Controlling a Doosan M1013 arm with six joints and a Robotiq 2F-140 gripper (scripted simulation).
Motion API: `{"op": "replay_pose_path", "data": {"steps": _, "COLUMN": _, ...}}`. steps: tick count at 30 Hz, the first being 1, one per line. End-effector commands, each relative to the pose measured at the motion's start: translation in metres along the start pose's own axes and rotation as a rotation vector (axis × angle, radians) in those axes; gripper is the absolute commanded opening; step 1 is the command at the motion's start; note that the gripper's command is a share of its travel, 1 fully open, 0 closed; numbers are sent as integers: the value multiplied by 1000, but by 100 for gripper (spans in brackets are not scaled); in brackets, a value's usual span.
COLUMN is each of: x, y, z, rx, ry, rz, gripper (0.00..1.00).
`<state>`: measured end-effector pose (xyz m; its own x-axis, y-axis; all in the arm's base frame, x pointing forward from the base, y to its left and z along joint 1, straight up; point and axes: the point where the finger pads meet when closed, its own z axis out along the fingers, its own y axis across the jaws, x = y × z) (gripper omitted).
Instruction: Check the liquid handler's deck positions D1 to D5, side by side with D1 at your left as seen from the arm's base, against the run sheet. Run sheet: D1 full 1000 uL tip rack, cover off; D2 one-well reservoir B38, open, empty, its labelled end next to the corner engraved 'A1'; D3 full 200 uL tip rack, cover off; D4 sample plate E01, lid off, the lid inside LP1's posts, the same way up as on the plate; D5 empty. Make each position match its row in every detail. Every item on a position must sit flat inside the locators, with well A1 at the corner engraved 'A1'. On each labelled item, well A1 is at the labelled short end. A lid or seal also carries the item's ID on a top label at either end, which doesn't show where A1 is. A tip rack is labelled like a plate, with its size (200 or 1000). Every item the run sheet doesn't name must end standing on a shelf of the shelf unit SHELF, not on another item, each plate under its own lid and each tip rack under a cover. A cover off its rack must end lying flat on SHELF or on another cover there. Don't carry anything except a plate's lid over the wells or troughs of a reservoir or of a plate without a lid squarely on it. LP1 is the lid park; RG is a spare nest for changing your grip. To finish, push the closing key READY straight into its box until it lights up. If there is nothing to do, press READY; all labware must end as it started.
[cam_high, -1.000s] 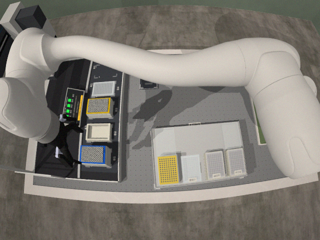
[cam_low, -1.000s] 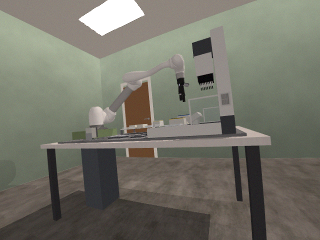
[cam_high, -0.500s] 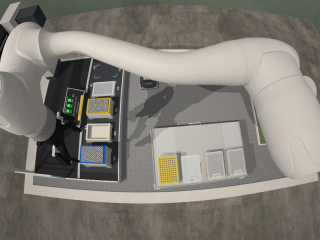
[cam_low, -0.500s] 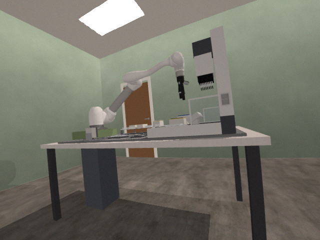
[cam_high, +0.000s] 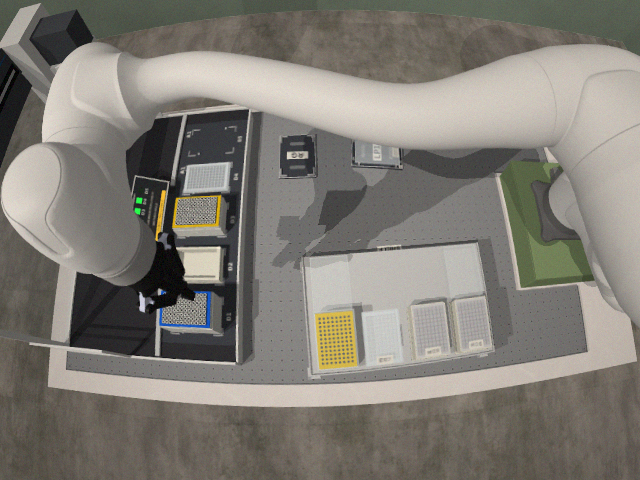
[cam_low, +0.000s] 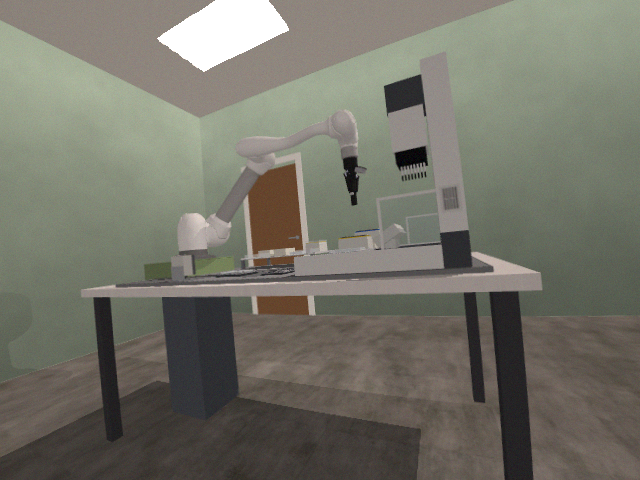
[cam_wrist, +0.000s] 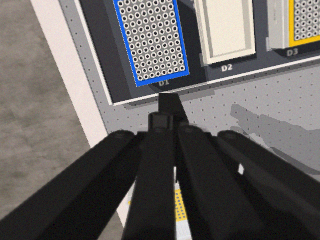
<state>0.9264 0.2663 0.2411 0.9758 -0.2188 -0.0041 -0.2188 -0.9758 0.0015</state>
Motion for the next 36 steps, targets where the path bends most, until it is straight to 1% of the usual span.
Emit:
{"op": "replay_pose_path", "data": {"steps": 1, "x": -13, "y": 3, "z": 1, "rx": 2, "ry": 5, "rz": 56, "gripper": 10}}
{"op": "replay_pose_path", "data": {"steps": 3, "x": -22, "y": 6, "z": 3, "rx": 2, "ry": 5, "rz": 96, "gripper": 10}}
{"op": "replay_pose_path", "data": {"steps": 4, "x": -23, "y": 6, "z": 4, "rx": 2, "ry": 5, "rz": 116, "gripper": 10}}
{"op": "replay_pose_path", "data": {"steps": 7, "x": -23, "y": 6, "z": 4, "rx": 2, "ry": 5, "rz": 176, "gripper": 10}}
{"op": "replay_pose_path", "data": {"steps": 9, "x": -23, "y": 6, "z": 4, "rx": 2, "ry": 5, "rz": 176, "gripper": 10}}
{"op": "replay_pose_path", "data": {"steps": 24, "x": -23, "y": 6, "z": 4, "rx": 3, "ry": 4, "rz": 476, "gripper": 10}}
{"op": "replay_pose_path", "data": {"steps": 26, "x": -23, "y": 6, "z": 4, "rx": 3, "ry": 4, "rz": 476, "gripper": 10}}
{"op": "replay_pose_path", "data": {"steps": 36, "x": -70, "y": 18, "z": 14, "rx": 3, "ry": 4, "rz": 676, "gripper": 10}}
